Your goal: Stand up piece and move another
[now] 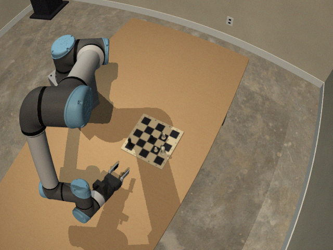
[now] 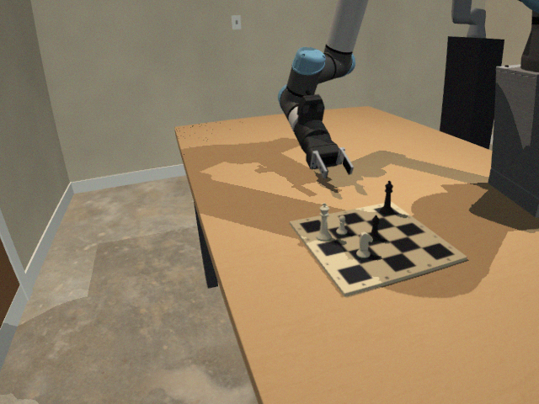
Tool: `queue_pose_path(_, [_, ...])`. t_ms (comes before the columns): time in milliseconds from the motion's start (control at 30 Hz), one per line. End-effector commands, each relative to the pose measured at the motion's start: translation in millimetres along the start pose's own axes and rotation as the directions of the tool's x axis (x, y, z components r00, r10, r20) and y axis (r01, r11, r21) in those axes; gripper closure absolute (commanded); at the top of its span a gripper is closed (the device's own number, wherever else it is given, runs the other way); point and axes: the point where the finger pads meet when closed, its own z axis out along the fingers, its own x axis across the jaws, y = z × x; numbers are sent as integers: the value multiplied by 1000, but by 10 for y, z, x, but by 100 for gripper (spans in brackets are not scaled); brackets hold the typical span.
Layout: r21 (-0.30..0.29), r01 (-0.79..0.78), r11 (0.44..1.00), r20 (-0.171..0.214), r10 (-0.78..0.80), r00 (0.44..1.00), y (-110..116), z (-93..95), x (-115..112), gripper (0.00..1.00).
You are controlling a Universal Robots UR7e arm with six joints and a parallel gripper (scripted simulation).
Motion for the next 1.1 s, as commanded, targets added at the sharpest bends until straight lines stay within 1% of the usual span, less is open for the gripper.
queue_pose_path(0, [-1, 1, 1000, -1, -1, 1000, -1, -10, 9, 0])
queue_pose_path(167, [0, 0, 1000, -1, 0, 1000, -39, -17, 3, 0])
queue_pose_path(267, [0, -1, 1000, -1, 1, 1000, -123, -57, -4, 0])
queue_pose_path(567, [0, -1, 1000, -2, 1, 1000, -620, -286, -21, 0])
queue_pose_path(667, [0, -1, 1000, -2, 1, 1000, -751, -345, -24, 0])
queue_pose_path(900, [0, -1, 1000, -1, 1, 1000, -830, -377, -25, 0])
queue_pose_path(1033, [0, 0, 1000, -1, 0, 1000, -832, -375, -21, 0])
queue_pose_path(1067, [-5, 2, 1000, -2, -2, 1000, -794, -374, -7, 0])
